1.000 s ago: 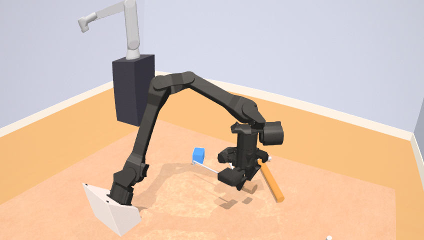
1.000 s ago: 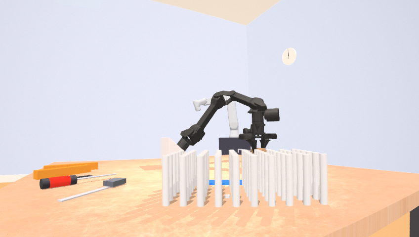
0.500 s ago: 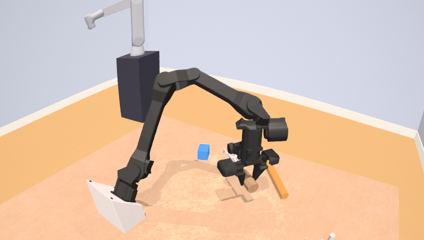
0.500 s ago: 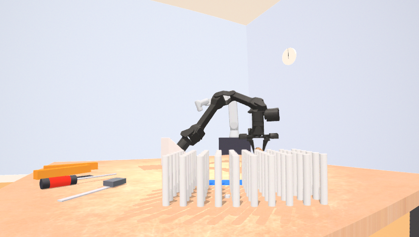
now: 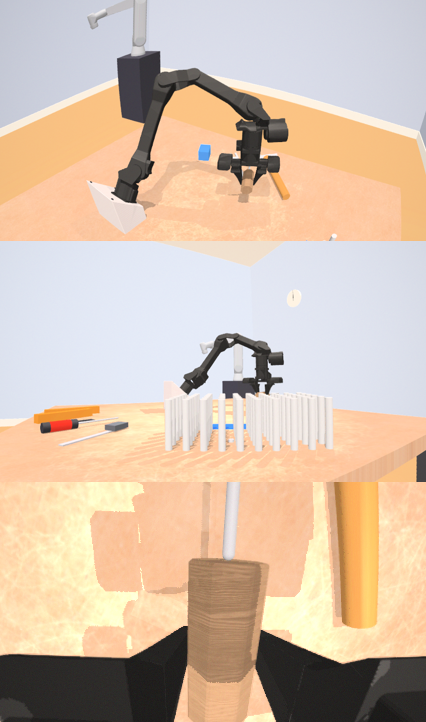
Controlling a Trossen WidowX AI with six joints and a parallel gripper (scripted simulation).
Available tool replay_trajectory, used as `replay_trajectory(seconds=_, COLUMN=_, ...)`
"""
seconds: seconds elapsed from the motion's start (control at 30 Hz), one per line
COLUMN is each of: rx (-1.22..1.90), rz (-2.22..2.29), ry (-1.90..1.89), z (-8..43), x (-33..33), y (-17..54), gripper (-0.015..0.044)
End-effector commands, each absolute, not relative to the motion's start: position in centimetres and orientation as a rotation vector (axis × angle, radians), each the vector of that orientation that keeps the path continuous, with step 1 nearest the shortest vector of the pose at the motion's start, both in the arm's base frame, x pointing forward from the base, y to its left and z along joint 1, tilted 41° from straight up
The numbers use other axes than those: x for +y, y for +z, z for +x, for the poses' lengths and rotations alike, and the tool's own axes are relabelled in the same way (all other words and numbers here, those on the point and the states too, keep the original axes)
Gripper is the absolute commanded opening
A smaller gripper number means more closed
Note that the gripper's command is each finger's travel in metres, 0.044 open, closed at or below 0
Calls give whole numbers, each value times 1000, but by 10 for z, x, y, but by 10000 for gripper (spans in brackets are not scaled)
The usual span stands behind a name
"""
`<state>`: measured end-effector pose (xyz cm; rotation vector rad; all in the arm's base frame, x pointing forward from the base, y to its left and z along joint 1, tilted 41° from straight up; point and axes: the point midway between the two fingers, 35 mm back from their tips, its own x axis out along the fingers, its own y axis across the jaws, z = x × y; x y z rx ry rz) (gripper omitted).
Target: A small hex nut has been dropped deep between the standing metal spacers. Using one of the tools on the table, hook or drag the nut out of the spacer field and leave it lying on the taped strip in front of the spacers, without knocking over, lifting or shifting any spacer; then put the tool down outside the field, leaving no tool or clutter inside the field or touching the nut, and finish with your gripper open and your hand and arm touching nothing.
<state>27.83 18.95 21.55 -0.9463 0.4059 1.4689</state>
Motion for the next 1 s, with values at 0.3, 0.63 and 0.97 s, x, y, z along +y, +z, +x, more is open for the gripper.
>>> replay_trajectory(seconds=0.3, rx=683, rz=-598, ry=1310, z=277, x=191, y=217, gripper=0)
replay_trajectory(seconds=0.63, rx=887, rz=-315, ry=1155, z=278, x=190, y=216, gripper=0)
replay_trajectory(seconds=0.97, rx=1068, rz=-31, ry=978, z=279, x=190, y=215, gripper=0)
